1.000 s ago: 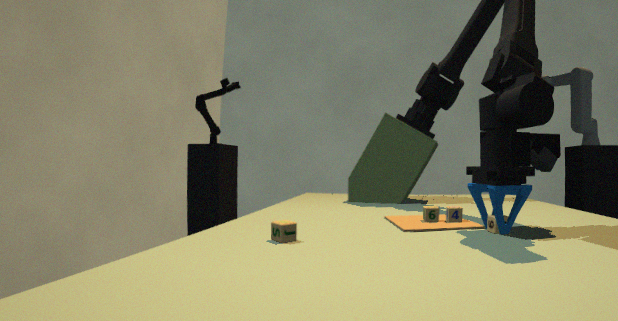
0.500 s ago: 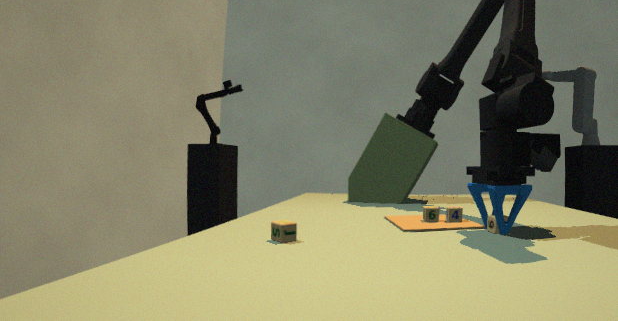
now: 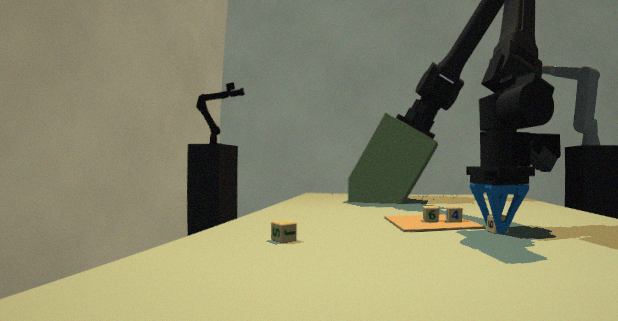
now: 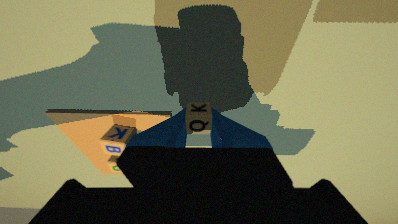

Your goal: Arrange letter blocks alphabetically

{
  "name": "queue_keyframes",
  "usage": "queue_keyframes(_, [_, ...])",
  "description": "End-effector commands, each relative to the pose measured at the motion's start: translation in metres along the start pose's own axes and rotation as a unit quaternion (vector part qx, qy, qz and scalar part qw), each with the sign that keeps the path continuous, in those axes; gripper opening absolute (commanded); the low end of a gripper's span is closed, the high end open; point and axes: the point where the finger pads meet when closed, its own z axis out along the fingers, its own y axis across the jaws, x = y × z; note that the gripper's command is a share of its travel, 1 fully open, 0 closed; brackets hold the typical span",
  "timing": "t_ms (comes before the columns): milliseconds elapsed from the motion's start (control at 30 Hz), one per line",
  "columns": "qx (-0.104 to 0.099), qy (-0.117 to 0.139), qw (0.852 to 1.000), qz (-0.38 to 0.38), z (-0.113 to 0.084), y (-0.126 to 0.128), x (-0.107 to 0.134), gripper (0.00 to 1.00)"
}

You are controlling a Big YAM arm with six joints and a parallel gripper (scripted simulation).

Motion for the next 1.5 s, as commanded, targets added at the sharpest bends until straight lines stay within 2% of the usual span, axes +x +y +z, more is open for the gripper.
queue_keyframes(0, [0.016, -0.001, 1.0, -0.007, -0.008, -0.016, -0.009, 0.22])
queue_keyframes(1000, [0.016, -0.001, 1.0, -0.007, -0.009, -0.016, -0.009, 0.22])
queue_keyframes(1133, [0.016, 0.0, 1.0, -0.005, -0.016, -0.015, -0.008, 0.22])
queue_keyframes(1200, [0.017, 0.002, 1.0, -0.002, -0.024, -0.012, 0.002, 0.22])
queue_keyframes(1267, [0.014, 0.001, 1.0, 0.0, -0.031, -0.007, 0.002, 0.22])
queue_keyframes(1467, [0.022, 0.001, 1.0, -0.005, -0.075, -0.016, 0.001, 0.22])
